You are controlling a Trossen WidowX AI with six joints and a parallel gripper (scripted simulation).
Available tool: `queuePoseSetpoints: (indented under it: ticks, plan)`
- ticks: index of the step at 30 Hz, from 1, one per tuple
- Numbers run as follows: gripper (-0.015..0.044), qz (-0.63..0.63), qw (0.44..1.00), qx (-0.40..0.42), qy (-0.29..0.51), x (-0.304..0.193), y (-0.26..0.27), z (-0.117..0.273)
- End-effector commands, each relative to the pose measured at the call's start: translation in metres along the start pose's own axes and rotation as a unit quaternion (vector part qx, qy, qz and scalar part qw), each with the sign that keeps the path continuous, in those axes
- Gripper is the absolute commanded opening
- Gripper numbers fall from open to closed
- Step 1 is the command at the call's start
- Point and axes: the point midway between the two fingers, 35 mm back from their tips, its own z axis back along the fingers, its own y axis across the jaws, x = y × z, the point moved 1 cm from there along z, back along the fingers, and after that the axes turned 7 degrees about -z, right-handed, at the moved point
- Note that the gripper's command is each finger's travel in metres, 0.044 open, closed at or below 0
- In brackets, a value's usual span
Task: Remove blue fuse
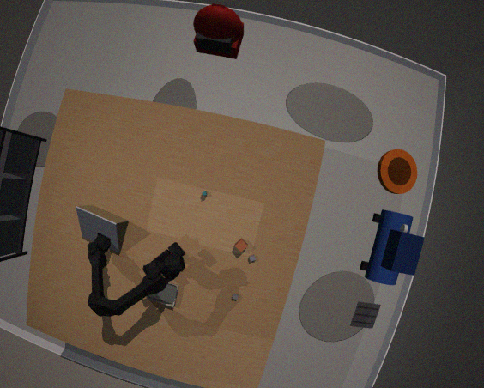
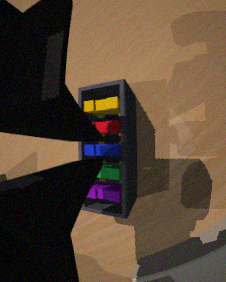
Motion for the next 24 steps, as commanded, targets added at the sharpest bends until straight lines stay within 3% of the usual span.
queuePoseSetpoints:
  ticks: [1,20,24]
  plan:
    - [0.0064,0.002,1.0,-0.002,-0.002,0.0,-0.001,-0.002]
    - [0.0064,0.002,1.0,-0.002,-0.002,0.0,-0.001,-0.012]
    - [0.0037,0.0,1.0,-0.001,0.0,0.0,0.0,-0.011]
